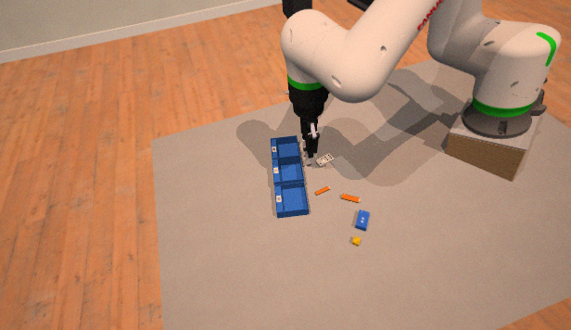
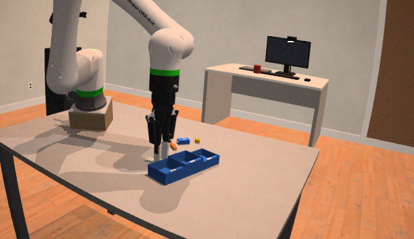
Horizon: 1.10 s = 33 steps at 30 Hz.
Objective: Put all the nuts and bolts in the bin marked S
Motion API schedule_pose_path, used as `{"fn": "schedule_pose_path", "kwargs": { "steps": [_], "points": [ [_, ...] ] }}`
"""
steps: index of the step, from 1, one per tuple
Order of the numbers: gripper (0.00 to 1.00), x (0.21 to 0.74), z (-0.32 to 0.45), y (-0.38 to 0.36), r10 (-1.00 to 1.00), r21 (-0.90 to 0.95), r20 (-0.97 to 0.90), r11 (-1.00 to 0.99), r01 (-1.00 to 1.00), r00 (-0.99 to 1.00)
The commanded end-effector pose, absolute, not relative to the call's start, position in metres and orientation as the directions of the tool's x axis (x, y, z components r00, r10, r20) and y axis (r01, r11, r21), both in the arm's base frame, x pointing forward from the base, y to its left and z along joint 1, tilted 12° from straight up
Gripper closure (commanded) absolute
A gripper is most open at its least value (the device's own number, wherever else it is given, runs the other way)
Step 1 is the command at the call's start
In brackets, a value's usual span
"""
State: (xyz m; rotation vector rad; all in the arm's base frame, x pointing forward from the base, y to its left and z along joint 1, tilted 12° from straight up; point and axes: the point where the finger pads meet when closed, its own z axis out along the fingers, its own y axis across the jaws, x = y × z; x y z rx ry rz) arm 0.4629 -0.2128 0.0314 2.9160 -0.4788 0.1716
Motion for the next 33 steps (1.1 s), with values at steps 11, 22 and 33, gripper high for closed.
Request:
{"fn": "schedule_pose_path", "kwargs": {
  "steps": [11, 22, 33],
  "points": [
    [0.81, 0.465, 0.015, -0.216, -0.306, 0.160, 0.143, -0.932, -0.327, 0.941],
    [0.81, 0.465, 0.015, -0.216, -0.306, 0.160, 0.143, -0.932, -0.327, 0.941],
    [0.93, 0.465, 0.015, -0.216, -0.306, 0.160, 0.143, -0.932, -0.327, 0.941]
  ]
}}
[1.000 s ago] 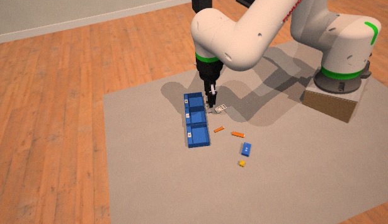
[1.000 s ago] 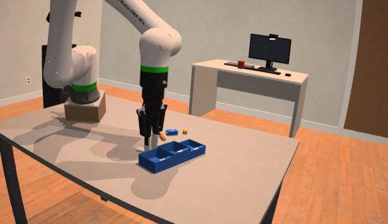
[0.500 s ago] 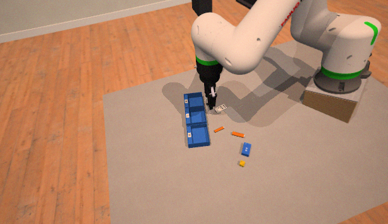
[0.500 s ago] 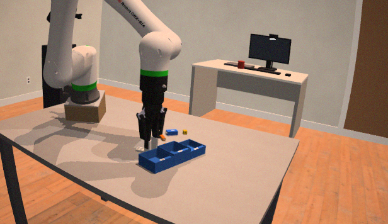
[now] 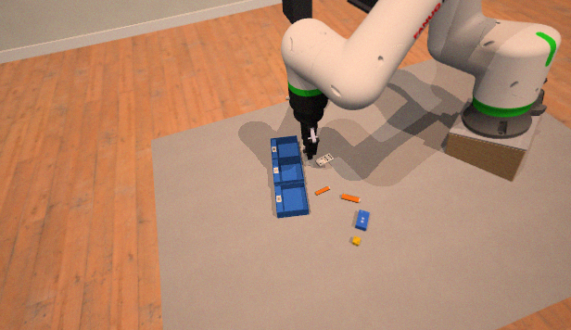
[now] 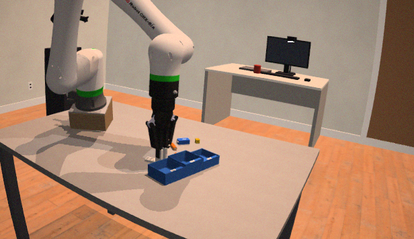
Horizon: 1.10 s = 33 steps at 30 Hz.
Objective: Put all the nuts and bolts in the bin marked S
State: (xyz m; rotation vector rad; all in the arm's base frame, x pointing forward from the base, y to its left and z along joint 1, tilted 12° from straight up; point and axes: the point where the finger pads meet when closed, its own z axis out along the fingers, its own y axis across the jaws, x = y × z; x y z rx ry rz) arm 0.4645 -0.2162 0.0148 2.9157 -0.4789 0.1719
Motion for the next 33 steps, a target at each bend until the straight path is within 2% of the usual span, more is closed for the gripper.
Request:
{"fn": "schedule_pose_path", "kwargs": {
  "steps": [1, 22, 33],
  "points": [
    [0.93, 0.465, 0.015, -0.216, -0.306, 0.160, 0.143, -0.932, -0.327, 0.941],
    [0.93, 0.465, 0.015, -0.216, -0.306, 0.160, 0.143, -0.932, -0.327, 0.941],
    [0.93, 0.462, 0.048, -0.210, -0.306, 0.160, 0.143, -0.932, -0.327, 0.941]
  ]
}}
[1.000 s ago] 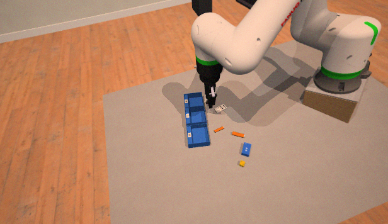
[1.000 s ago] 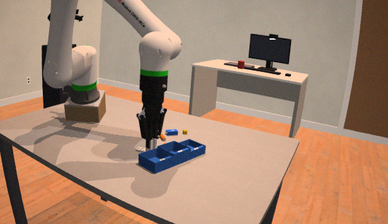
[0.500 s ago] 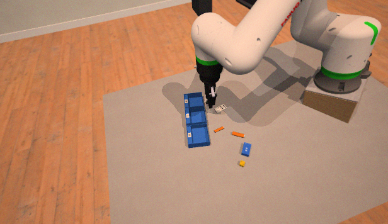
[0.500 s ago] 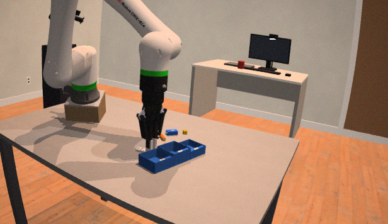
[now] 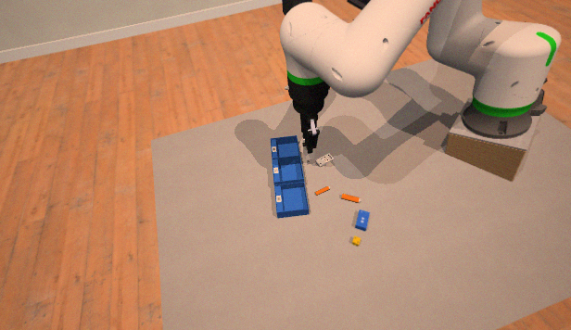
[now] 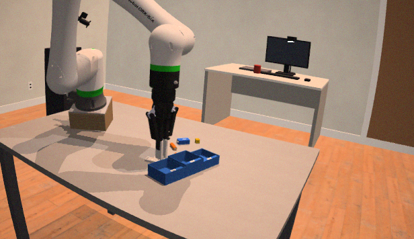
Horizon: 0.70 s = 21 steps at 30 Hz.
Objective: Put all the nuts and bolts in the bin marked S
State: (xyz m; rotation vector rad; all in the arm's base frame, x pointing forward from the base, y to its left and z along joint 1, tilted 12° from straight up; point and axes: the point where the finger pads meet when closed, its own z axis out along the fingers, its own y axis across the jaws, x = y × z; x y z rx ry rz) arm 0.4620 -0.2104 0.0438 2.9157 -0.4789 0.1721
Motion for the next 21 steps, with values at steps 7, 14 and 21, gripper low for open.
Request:
{"fn": "schedule_pose_path", "kwargs": {
  "steps": [7, 14, 21],
  "points": [
    [0.93, 0.460, 0.067, -0.206, -0.306, 0.160, 0.143, -0.932, -0.327, 0.941],
    [0.93, 0.460, 0.074, -0.204, -0.306, 0.160, 0.143, -0.932, -0.327, 0.941],
    [0.93, 0.460, 0.074, -0.204, -0.306, 0.160, 0.143, -0.932, -0.327, 0.941]
  ]
}}
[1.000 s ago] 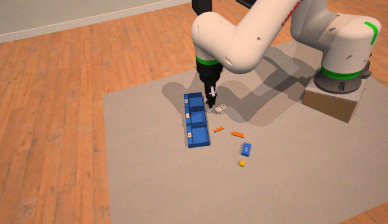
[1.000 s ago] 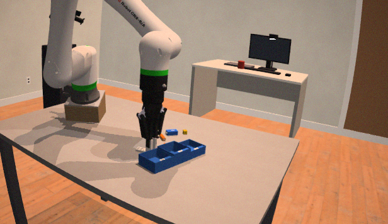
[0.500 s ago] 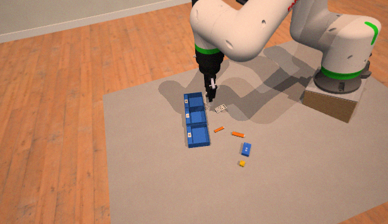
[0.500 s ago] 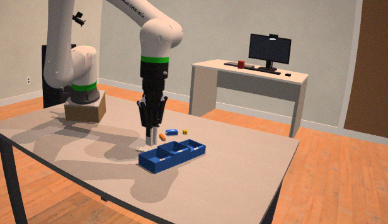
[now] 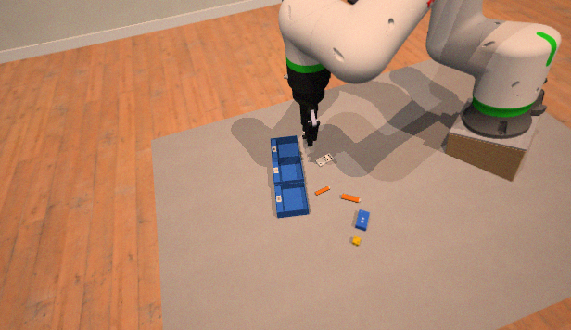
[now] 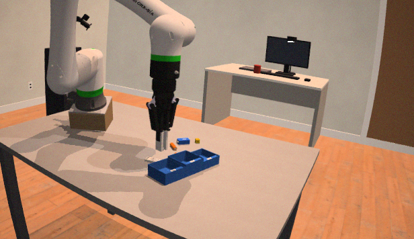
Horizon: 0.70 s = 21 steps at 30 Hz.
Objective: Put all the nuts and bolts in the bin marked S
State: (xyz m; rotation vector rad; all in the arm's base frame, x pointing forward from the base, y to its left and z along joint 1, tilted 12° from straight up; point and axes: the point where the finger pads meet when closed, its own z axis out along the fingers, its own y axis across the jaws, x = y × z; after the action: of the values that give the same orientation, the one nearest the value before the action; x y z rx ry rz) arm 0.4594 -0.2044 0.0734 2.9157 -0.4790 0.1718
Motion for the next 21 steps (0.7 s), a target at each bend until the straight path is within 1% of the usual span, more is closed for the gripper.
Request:
{"fn": "schedule_pose_path", "kwargs": {
  "steps": [1, 5, 8, 12, 14, 15, 21],
  "points": [
    [0.93, 0.460, 0.074, -0.204, -0.306, 0.160, 0.143, -0.932, -0.327, 0.941],
    [0.93, 0.459, 0.080, -0.203, -0.306, 0.160, 0.143, -0.932, -0.327, 0.941],
    [0.93, 0.476, 0.081, -0.198, -0.163, 0.179, 0.118, -0.967, -0.182, 0.980],
    [0.93, 0.500, 0.081, -0.192, -0.032, 0.195, 0.094, -0.980, -0.050, 0.995],
    [0.93, 0.500, 0.081, -0.192, -0.032, 0.195, 0.094, -0.980, -0.050, 0.995],
    [0.93, 0.505, 0.081, -0.191, 0.067, 0.203, 0.073, -0.978, 0.051, 0.995],
    [0.93, 0.532, 0.082, -0.183, 0.251, 0.219, 0.036, -0.946, 0.238, 0.967]
  ]
}}
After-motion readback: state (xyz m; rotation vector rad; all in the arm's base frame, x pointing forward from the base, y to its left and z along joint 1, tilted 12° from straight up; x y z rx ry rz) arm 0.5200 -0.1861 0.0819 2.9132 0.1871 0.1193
